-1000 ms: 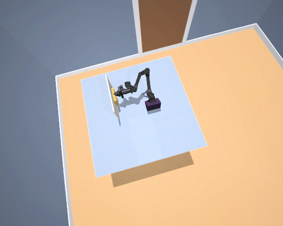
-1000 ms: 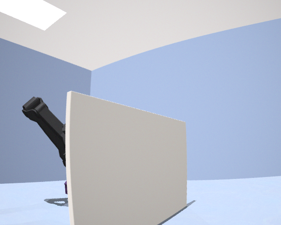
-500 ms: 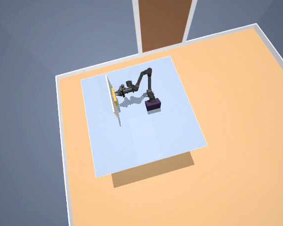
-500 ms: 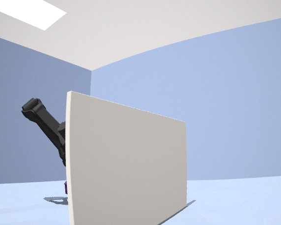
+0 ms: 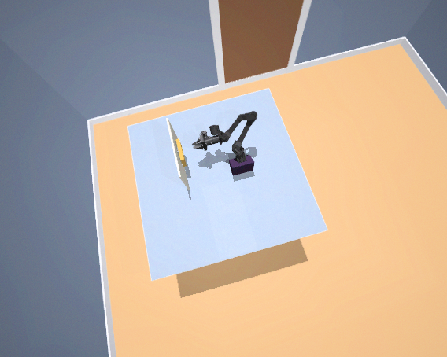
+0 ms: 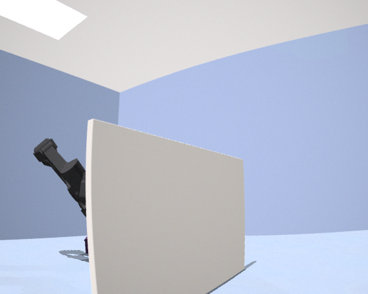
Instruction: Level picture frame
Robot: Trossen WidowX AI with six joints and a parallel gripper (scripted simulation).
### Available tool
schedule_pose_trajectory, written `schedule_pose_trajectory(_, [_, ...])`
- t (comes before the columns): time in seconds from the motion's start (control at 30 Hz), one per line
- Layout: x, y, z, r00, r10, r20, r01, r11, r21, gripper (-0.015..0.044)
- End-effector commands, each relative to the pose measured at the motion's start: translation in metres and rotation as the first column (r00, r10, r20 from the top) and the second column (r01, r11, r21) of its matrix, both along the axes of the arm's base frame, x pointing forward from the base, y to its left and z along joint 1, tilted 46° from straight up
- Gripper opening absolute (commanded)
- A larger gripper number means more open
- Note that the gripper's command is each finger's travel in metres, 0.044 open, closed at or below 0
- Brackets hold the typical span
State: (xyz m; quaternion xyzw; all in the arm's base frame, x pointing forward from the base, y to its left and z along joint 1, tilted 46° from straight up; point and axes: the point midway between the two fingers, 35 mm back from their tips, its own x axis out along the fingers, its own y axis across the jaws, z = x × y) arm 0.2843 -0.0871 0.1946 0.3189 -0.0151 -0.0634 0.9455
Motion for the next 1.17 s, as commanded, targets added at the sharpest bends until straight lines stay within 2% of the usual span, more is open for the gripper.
schedule_pose_trajectory(0.0, [-0.010, 0.007, 0.012, 1.000, -0.001, 0.013, 0.001, 1.000, -0.007, 0.0260])
schedule_pose_trajectory(0.5, [-0.080, 0.046, 0.020, 1.000, 0.002, 0.005, -0.002, 1.000, -0.017, 0.0260])
schedule_pose_trajectory(1.13, [-0.081, 0.047, 0.020, 1.000, 0.002, 0.005, -0.002, 1.000, -0.017, 0.0260])
